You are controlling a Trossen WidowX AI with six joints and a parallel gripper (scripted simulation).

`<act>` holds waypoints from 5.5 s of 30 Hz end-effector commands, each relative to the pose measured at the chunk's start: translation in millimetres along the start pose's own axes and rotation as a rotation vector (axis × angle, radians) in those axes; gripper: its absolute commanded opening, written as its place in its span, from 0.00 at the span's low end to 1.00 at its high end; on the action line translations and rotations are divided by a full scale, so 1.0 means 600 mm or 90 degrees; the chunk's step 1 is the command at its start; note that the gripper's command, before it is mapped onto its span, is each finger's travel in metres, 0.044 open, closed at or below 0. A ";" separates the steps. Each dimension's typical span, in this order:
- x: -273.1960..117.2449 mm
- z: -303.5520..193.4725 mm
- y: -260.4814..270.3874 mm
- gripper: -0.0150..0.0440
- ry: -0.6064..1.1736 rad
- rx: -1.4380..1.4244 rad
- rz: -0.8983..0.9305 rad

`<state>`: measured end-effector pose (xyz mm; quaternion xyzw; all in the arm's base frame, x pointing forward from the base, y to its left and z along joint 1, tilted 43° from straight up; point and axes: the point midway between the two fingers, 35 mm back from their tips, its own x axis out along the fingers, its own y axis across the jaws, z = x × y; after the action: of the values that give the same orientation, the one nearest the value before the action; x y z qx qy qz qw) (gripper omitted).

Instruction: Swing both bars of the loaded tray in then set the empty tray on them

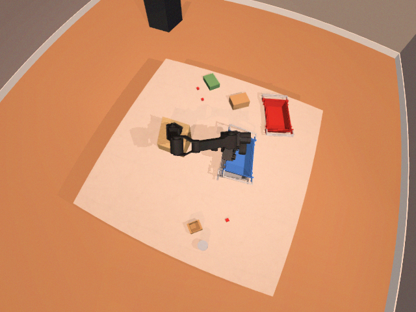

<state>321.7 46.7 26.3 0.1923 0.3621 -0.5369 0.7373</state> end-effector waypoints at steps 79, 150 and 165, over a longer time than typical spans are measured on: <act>0.018 -0.001 -0.012 0.25 -0.001 -0.001 0.000; 0.035 -0.001 -0.022 0.25 -0.002 -0.002 -0.003; 0.048 0.000 -0.030 0.25 -0.002 -0.004 -0.012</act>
<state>313.8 29.9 11.0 0.1943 0.3598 -0.5331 0.7407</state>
